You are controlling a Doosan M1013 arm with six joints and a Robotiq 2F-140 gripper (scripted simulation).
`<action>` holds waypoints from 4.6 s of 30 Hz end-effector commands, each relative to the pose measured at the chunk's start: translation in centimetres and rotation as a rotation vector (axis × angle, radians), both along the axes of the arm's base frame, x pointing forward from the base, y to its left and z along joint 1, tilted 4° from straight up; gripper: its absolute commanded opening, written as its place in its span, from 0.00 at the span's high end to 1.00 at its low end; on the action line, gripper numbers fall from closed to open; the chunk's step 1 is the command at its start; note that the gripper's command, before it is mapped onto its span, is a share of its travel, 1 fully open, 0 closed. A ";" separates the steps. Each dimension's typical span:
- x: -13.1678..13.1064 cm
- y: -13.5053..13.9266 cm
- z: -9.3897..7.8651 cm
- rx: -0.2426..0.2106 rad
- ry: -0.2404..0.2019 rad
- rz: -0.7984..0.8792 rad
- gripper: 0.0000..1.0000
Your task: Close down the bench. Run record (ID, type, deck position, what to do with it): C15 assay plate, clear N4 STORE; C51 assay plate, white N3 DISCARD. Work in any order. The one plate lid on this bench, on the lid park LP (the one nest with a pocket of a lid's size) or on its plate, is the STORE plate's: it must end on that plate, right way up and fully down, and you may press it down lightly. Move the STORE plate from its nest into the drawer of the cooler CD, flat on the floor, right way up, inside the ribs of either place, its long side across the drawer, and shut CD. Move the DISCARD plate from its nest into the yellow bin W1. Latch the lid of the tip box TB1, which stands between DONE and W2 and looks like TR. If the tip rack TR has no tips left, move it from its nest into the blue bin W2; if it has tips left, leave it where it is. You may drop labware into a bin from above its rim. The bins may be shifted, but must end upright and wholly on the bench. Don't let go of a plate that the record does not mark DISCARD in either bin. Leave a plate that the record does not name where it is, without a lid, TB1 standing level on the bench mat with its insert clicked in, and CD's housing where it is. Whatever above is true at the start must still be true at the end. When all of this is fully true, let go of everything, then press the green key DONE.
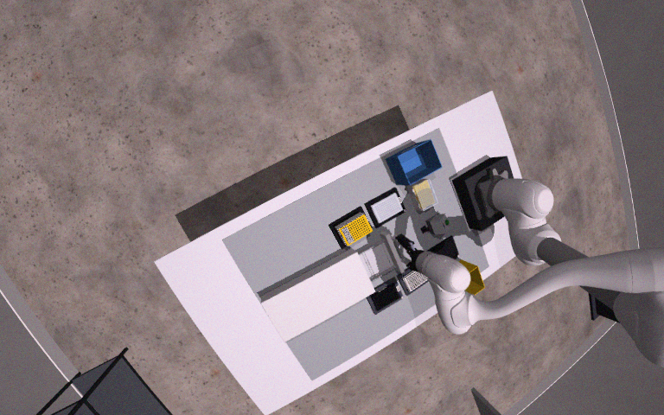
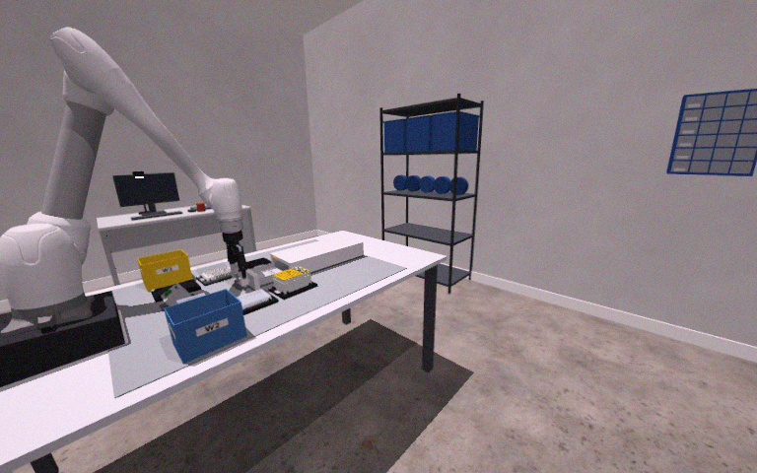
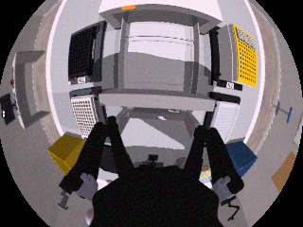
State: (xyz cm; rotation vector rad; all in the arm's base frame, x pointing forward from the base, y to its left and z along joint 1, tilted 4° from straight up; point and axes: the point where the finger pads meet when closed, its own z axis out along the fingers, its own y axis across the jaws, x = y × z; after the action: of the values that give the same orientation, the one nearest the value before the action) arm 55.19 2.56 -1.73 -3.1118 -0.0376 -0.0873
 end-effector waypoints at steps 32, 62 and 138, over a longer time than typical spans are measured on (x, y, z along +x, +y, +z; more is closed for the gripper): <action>-2.6 -0.1 -0.1 0.000 0.000 0.000 1.00; -2.6 -0.1 -0.1 0.000 0.000 0.000 0.13; -3.0 -0.3 7.2 0.000 0.000 0.000 0.13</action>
State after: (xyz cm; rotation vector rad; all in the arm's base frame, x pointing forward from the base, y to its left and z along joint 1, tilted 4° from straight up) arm 52.22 2.29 5.07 -3.1118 -0.0376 -0.0871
